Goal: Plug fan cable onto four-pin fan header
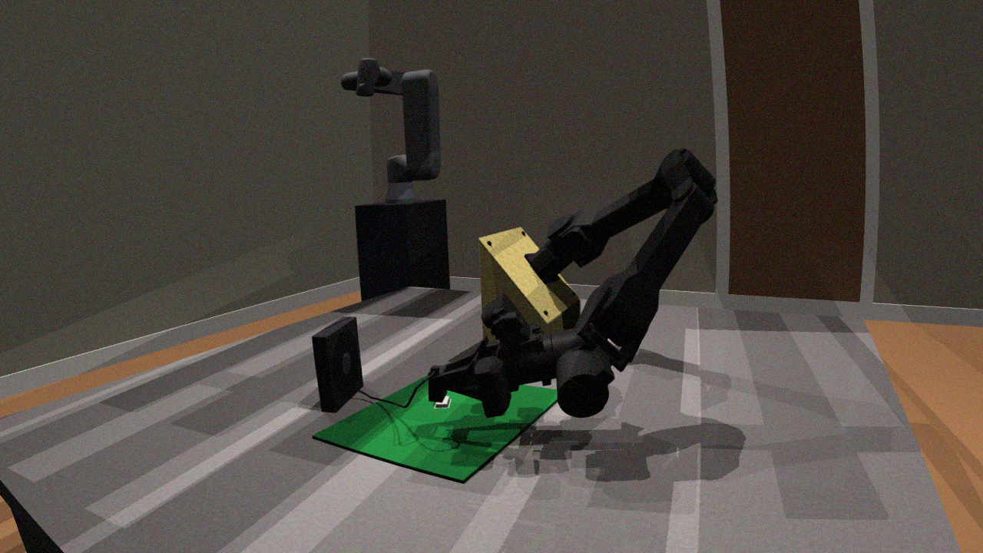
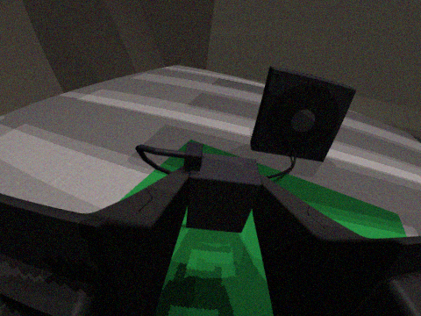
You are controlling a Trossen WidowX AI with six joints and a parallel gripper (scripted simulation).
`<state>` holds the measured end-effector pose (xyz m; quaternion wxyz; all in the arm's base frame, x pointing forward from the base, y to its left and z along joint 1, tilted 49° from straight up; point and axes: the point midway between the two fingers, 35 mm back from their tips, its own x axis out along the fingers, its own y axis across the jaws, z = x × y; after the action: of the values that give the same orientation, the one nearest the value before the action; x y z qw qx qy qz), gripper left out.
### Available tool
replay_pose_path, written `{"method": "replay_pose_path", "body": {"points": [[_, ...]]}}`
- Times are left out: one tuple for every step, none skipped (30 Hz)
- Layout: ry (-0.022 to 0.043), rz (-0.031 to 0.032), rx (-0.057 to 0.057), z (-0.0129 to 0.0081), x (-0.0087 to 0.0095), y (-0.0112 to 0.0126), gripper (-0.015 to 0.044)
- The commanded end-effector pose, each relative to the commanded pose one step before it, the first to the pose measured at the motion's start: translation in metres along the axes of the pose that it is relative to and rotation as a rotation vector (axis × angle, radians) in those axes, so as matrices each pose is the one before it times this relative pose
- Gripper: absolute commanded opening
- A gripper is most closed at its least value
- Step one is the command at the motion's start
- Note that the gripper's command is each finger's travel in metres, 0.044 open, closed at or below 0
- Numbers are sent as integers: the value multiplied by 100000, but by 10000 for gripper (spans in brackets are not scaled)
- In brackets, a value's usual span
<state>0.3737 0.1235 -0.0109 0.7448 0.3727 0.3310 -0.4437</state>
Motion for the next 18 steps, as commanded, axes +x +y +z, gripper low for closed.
{"method": "replay_pose_path", "body": {"points": [[-314,109,65,-471,172,30,0],[3,-2,0,-68,13,0,0],[3,-1,0,-65,12,0,0],[3,-2,0,-68,13,0,0],[3,-1,0,-64,12,0,0],[3,-2,0,-68,13,0,0],[3,-1,0,-65,12,0,0],[3,-2,0,-68,13,-1,0],[2,-1,0,-64,12,-1,0],[3,-2,0,-67,13,0,0],[2,-1,0,-65,12,0,0],[3,-2,0,-68,13,-1,0],[2,-1,0,-64,12,-1,0],[3,-2,0,-67,13,-1,0],[2,-2,0,-64,12,-1,0],[3,-2,0,-67,13,1,0],[2,-1,0,-64,12,0,0],[3,-2,0,-68,13,-1,0]]}}
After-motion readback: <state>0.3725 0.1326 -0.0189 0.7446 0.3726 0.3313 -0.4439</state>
